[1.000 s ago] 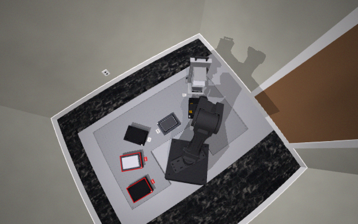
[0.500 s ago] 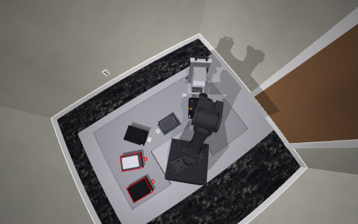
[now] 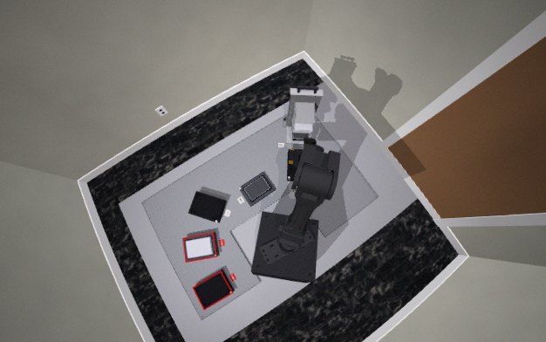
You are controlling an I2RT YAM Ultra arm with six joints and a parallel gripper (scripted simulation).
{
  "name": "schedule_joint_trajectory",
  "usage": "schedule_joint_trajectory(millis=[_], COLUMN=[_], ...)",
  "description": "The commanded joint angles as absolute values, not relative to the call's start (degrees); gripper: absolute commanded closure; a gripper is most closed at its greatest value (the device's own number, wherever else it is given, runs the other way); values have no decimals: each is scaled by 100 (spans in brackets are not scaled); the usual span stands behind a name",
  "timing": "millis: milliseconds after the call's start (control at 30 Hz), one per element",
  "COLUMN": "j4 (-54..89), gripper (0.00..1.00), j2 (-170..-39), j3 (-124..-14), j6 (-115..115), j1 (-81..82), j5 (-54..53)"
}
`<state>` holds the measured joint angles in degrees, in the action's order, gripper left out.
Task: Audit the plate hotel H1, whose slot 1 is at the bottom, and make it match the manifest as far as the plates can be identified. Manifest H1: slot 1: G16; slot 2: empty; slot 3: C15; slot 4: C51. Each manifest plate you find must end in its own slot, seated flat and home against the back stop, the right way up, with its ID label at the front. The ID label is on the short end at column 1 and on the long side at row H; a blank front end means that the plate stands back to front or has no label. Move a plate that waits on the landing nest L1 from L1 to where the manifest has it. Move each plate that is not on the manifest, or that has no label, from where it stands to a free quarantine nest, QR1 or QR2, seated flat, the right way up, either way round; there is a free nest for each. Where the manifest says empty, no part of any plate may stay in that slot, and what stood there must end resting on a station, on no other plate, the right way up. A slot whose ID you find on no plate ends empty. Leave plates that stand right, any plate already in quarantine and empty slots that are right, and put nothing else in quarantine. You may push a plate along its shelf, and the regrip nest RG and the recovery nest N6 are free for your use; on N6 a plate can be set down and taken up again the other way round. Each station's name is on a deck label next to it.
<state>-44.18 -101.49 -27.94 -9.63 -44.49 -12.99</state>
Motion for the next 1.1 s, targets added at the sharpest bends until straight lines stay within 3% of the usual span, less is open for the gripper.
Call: schedule_joint_trajectory(millis=[0, 1067], j4=[-4339, -3804], gripper=[0, 0], j2=[-10141, -10454], j3=[-2918, -3792], j6=[-944, -848], j1=[-4434, -4242], j5=[-1272, -1104])
